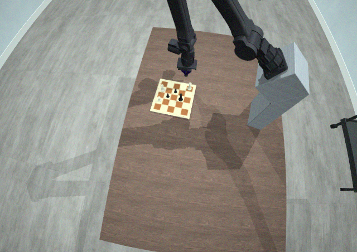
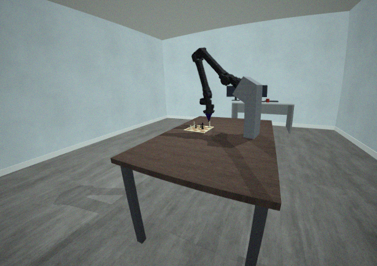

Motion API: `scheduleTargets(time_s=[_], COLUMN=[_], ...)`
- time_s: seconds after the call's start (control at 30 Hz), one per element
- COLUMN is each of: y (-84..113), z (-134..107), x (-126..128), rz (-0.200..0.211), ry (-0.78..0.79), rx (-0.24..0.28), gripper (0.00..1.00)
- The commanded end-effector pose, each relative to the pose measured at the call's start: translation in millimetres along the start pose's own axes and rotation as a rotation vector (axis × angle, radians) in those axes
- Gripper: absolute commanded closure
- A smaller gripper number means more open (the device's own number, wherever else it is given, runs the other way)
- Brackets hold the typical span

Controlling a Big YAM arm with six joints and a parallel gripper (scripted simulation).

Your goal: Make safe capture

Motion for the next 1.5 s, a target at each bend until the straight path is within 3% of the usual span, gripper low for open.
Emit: scheduleTargets(time_s=[0.0, 0.2, 0.37, 1.47], y=[-12.5, -37.0, -46.2, -46.6], z=[-2.3, -2.8, -0.9, -3.8], x=[0.7, 0.1, -1.0, -6.0], rz=[0.004, 0.004, 0.002, -0.01], ry=[-0.007, -0.007, -0.007, -0.008], rx=[0.0, 0.001, -0.003, 0.004], gripper=[1.0, 1.0, 1.0, 1.0])
Point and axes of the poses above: the point where the finger pads meet when closed, its own y axis back along the fingers, its own x axis across the jaws, z = x × y, the point moved 6 cm from there along y, back along the fingers, and after that the axes turned 7 degrees about y, right-handed, at the moved point
